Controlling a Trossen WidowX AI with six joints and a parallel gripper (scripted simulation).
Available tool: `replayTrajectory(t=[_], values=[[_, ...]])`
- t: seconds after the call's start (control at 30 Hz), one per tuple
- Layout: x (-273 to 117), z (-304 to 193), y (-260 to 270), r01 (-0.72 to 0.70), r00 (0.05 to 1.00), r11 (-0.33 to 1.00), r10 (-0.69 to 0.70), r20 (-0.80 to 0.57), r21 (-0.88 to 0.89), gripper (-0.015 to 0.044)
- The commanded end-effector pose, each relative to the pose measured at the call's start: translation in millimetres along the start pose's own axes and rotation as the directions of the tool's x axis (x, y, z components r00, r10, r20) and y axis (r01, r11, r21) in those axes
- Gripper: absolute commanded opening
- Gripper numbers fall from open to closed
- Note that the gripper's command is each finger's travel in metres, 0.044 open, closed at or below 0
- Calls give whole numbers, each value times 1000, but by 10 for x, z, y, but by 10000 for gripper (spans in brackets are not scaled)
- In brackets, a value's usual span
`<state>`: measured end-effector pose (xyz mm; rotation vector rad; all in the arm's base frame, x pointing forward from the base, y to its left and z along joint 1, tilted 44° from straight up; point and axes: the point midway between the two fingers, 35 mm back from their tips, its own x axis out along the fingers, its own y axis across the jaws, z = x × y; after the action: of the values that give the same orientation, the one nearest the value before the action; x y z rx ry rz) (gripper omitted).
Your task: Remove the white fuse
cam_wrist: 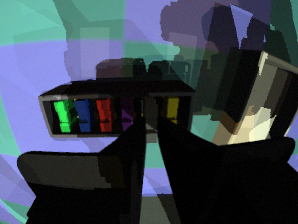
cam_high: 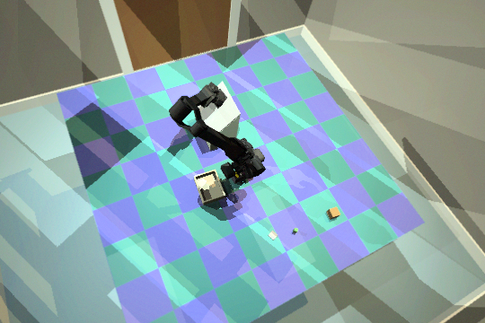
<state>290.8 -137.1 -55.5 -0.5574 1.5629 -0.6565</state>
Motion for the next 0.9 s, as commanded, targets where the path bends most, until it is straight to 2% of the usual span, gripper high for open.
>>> replayTrajectory(t=[0.0,0.87], values=[[-20,8,-2,-2,1000,1000,2,0,5,0],[-149,2,-1,-3,1000,1000,3,0,4,0]])
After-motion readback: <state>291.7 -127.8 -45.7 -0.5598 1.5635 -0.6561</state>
